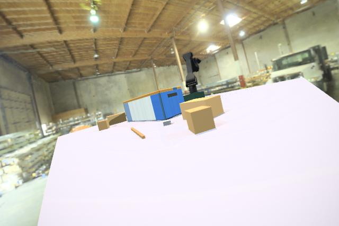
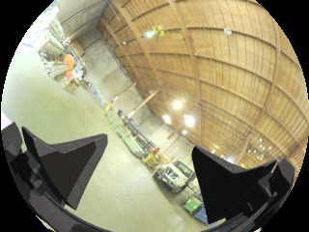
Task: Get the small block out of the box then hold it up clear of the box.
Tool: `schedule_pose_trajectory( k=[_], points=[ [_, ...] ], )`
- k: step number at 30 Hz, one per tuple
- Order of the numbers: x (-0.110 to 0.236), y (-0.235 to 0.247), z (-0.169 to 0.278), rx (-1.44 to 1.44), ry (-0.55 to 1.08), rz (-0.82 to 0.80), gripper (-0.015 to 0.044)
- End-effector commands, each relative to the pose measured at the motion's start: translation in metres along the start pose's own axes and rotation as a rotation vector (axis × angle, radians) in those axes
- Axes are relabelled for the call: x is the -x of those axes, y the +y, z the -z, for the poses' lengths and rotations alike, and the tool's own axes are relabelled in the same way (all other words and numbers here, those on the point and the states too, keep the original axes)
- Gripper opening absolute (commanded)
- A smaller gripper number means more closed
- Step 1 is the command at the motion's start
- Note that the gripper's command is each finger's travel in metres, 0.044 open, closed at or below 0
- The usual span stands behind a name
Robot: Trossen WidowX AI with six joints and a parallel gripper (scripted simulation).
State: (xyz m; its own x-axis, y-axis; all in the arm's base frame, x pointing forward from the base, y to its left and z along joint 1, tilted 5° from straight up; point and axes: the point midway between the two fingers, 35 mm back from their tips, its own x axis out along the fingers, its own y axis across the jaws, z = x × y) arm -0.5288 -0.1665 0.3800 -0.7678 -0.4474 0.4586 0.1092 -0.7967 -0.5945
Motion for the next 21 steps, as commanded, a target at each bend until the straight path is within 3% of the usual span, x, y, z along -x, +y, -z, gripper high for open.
schedule_pose_trajectory(
  k=[1, 11, 21],
  points=[
    [-0.001, 0.003, -0.001, -0.007, 0.001, -0.006, 0.0400],
    [-0.010, 0.147, -0.060, -0.364, 0.073, -0.328, 0.0400],
    [0.033, 0.287, -0.141, -0.651, 0.220, -0.683, 0.0400]
  ],
)
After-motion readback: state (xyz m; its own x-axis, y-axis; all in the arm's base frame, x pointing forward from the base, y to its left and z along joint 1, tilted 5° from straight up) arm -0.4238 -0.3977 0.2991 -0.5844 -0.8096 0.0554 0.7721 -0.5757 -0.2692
